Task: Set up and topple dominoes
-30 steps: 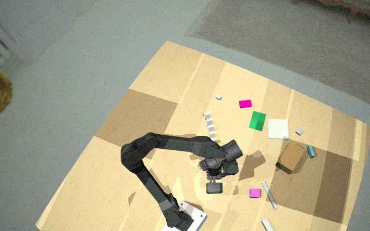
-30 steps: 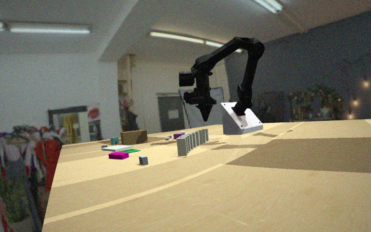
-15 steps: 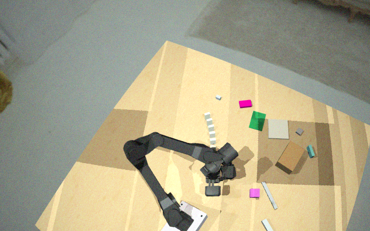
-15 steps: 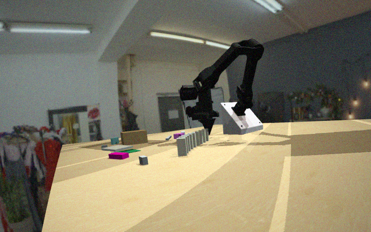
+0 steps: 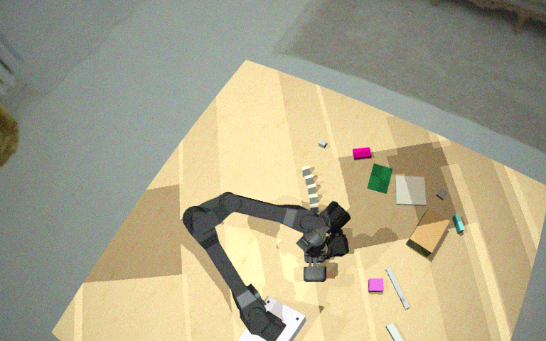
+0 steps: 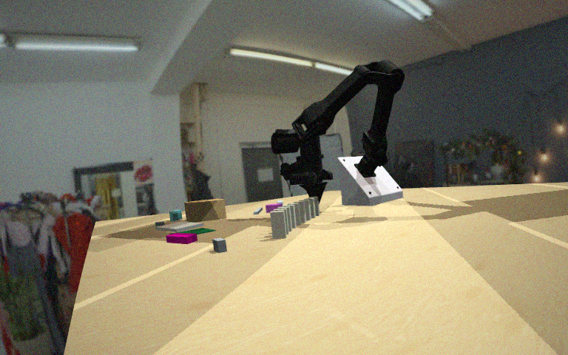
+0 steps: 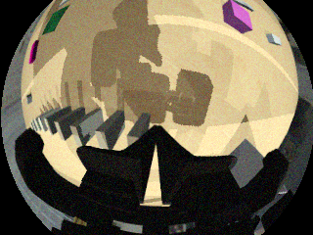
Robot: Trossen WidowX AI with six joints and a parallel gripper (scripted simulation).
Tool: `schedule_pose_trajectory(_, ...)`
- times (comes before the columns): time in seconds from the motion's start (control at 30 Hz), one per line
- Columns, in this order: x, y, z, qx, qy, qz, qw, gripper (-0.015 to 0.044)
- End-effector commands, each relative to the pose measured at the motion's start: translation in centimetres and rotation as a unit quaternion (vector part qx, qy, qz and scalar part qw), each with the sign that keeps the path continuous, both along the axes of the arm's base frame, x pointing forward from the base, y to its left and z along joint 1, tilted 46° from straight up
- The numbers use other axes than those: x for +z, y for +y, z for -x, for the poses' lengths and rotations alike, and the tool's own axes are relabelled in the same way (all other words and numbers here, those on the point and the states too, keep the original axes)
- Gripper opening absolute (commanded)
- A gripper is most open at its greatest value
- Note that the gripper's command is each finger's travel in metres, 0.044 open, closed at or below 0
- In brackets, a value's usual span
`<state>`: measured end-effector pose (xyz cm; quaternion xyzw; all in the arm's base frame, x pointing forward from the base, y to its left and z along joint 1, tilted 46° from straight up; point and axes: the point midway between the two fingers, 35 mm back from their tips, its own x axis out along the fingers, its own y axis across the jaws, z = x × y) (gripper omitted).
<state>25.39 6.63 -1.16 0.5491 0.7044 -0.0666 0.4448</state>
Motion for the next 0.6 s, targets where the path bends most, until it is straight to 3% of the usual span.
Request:
schedule_pose_trajectory(0.0, 0.4, 0.3, -0.7, -0.002, 0.001, -0.002, 1.000, 0.0000)
schedule_pose_trajectory(0.23, 0.7, -0.6, -1.0, -0.001, -0.015, 0.006, 1.000, 0.0000)
schedule_pose_trajectory(0.57, 5.7, -2.8, -2.9, -0.002, 0.000, -0.002, 1.000, 0.0000)
